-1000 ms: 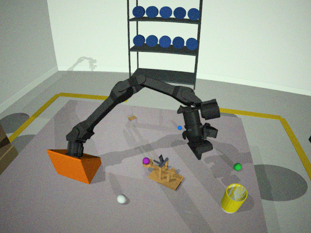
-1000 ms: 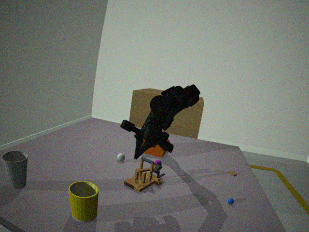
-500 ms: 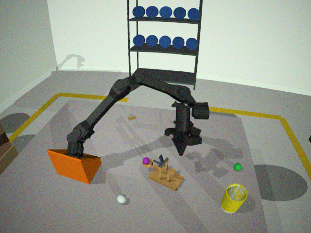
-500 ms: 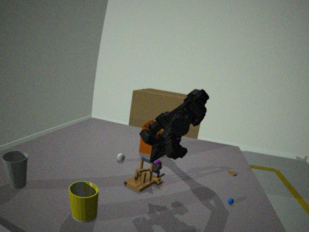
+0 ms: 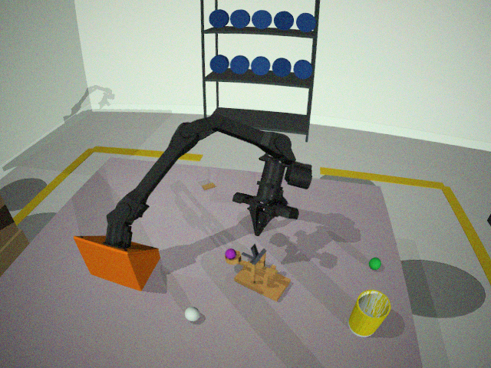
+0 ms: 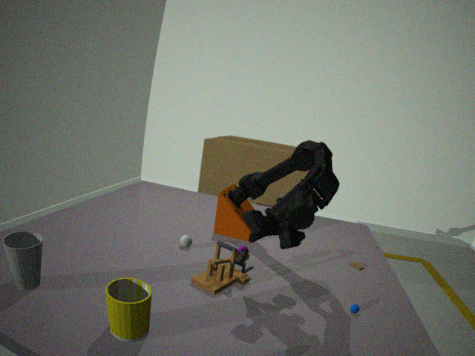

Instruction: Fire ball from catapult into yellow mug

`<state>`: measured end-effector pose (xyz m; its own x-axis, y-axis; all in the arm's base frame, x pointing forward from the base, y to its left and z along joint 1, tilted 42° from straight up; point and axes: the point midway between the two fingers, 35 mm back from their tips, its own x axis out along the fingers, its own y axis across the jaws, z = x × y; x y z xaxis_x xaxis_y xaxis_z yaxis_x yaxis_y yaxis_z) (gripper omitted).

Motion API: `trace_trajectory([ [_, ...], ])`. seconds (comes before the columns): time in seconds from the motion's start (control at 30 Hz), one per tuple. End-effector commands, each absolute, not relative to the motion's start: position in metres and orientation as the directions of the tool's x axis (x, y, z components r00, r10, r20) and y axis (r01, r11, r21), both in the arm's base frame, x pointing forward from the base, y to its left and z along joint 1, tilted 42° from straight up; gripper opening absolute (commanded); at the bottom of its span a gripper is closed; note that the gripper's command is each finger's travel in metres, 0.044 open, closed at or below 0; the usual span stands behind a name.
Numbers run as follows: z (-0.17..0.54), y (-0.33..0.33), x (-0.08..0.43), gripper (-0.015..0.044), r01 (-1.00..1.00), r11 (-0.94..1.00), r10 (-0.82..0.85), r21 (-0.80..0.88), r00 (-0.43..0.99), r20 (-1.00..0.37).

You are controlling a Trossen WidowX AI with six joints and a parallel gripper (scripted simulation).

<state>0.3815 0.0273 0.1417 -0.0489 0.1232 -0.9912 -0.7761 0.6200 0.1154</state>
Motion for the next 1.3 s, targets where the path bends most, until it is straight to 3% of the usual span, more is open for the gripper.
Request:
trace_trajectory([
  [0.0, 0.146, 0.035, 0.362, 0.0000, -0.841, 0.525, 0.074, 0.131, -0.108, -0.991],
  [0.17, 0.151, 0.042, 0.345, 0.0000, -0.888, 0.434, 0.027, 0.151, -0.154, -0.988],
  [1.27, 0.119, 0.071, 0.355, 0.0000, -0.884, 0.436, 0.029, 0.168, -0.172, -0.985],
])
